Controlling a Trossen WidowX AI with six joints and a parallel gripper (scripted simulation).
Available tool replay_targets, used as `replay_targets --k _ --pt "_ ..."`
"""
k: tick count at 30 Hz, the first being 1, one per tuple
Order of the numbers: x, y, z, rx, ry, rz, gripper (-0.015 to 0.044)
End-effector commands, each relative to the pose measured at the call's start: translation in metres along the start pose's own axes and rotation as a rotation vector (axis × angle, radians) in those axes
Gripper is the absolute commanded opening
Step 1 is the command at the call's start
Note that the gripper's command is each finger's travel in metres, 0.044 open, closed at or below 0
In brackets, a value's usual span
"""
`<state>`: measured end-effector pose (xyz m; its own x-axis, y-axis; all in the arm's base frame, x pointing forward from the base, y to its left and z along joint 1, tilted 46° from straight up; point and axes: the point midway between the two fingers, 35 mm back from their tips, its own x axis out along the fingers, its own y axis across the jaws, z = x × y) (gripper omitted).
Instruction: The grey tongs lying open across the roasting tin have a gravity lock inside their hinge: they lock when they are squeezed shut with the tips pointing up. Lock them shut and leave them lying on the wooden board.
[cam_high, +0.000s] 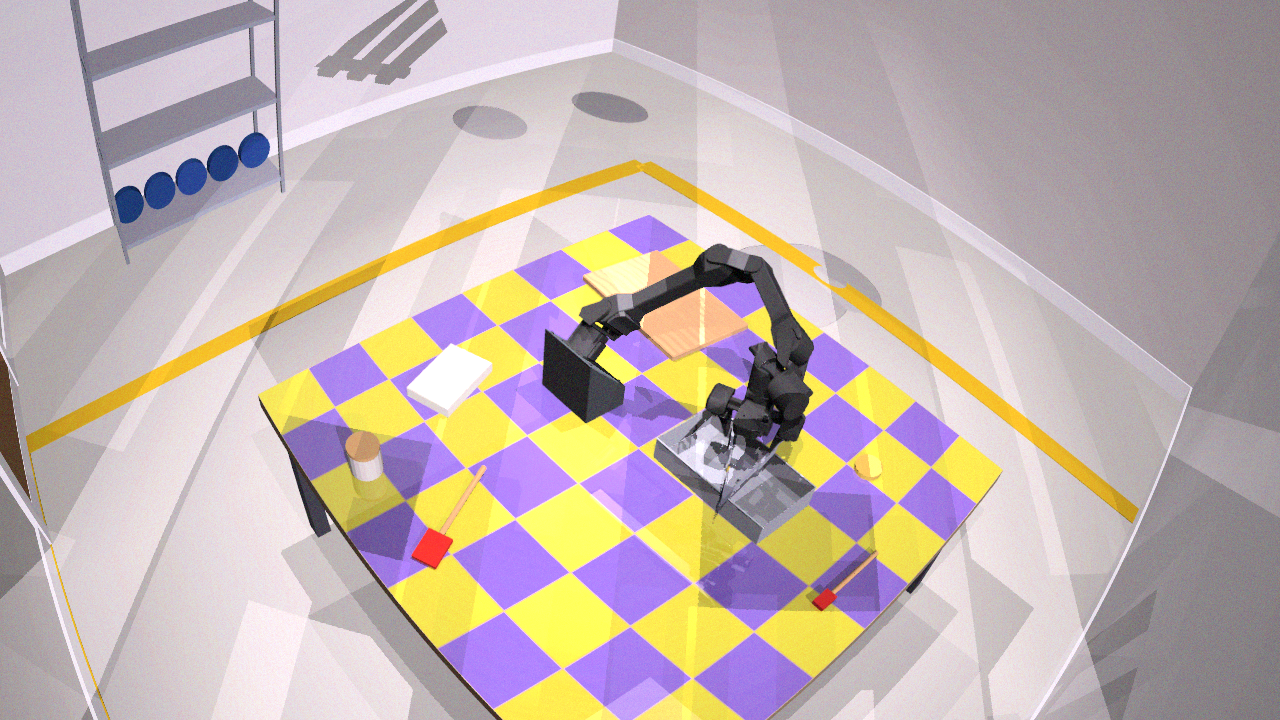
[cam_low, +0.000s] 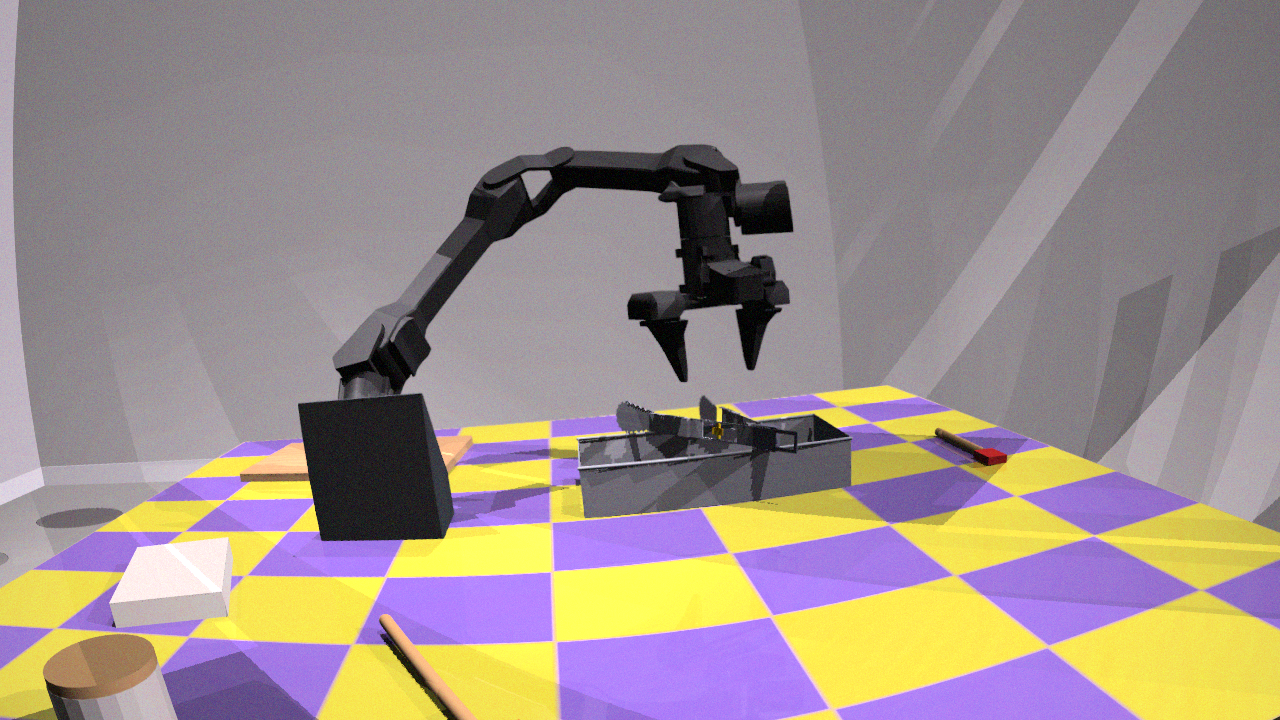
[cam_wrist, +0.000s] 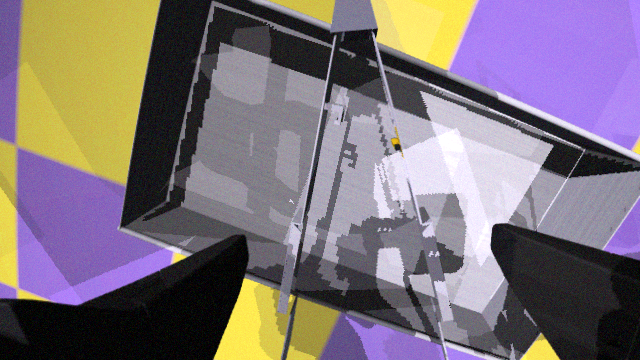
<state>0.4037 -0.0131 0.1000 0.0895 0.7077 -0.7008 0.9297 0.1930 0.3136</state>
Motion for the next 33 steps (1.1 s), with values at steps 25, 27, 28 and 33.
replay_targets --k 25,27,28,33 --pt "0.039 0.003 0.002 0.006 0.001 -0.011 0.044" --pt "0.042 0.003 0.002 0.006 0.001 -0.011 0.044" --pt "0.043 0.003 0.002 0.006 0.001 -0.011 0.044" --pt "0.052 0.003 0.002 0.006 0.001 -0.011 0.044"
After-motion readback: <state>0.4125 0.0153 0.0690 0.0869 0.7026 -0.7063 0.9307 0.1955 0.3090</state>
